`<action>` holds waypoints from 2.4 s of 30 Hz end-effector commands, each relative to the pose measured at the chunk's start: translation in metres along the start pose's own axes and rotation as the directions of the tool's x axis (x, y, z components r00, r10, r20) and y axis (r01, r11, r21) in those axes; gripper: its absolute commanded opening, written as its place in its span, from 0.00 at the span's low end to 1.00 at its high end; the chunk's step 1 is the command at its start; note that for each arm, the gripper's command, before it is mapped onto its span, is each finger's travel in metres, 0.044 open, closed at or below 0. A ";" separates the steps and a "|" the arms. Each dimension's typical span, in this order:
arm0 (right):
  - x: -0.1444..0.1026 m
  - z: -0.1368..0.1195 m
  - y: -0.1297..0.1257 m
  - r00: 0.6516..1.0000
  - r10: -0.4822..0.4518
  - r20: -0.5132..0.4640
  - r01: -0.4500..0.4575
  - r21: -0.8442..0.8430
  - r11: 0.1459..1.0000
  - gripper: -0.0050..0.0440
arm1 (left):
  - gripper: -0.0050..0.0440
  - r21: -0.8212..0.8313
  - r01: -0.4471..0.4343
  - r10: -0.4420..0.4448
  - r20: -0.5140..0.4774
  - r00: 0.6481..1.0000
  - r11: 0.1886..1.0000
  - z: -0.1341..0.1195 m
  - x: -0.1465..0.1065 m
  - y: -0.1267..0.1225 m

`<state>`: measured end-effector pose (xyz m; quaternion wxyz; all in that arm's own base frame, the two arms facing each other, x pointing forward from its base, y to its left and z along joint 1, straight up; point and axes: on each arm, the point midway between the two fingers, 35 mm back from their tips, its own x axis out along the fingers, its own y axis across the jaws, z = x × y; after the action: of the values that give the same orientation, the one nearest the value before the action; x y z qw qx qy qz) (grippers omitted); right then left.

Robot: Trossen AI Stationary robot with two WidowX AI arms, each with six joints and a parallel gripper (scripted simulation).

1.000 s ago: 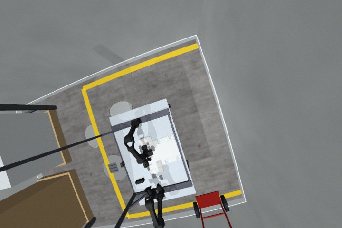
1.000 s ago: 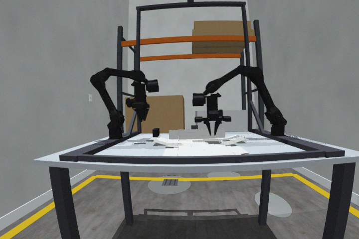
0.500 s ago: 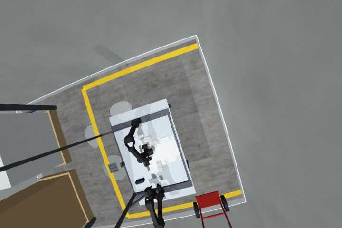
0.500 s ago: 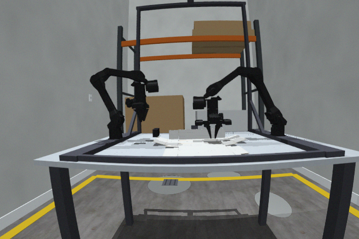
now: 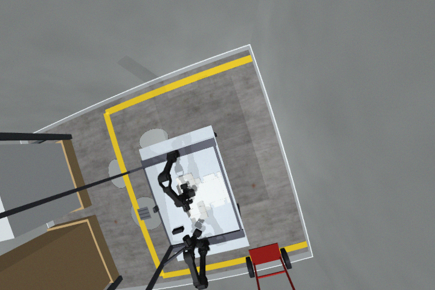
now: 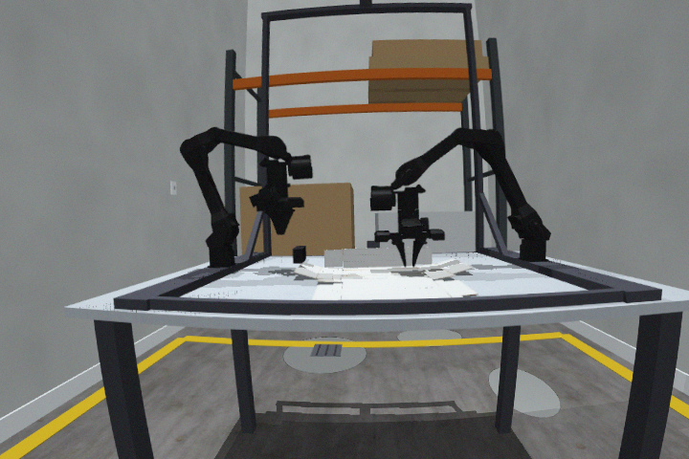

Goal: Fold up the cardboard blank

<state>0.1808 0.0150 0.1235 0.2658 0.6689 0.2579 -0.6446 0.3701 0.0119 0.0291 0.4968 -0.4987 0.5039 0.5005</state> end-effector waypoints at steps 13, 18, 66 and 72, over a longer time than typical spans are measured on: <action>0.001 -0.022 0.021 1.000 0.006 -0.014 -0.014 -0.681 0.732 0.10 | 0.30 -0.003 0.030 -0.030 -0.005 1.000 1.000 -0.001 -0.009 -0.004; 0.003 -0.025 0.024 1.000 0.006 -0.013 -0.013 -0.780 0.626 0.10 | 0.30 -0.003 0.030 -0.030 -0.005 1.000 1.000 -0.001 -0.009 -0.004; 0.043 -0.082 0.077 1.000 0.003 0.007 0.003 0.071 -0.998 0.10 | 0.30 -0.003 0.030 -0.030 -0.005 1.000 1.000 -0.001 -0.009 -0.004; 0.049 -0.087 0.083 1.000 0.003 0.009 0.000 0.319 -0.948 0.10 | 0.30 -0.003 0.030 -0.030 -0.005 1.000 1.000 -0.001 -0.009 -0.004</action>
<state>0.2914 0.0155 0.0763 -0.6341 0.3188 -0.6323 -0.3105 0.3698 0.0119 0.0289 0.4965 -0.4985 0.5042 0.5007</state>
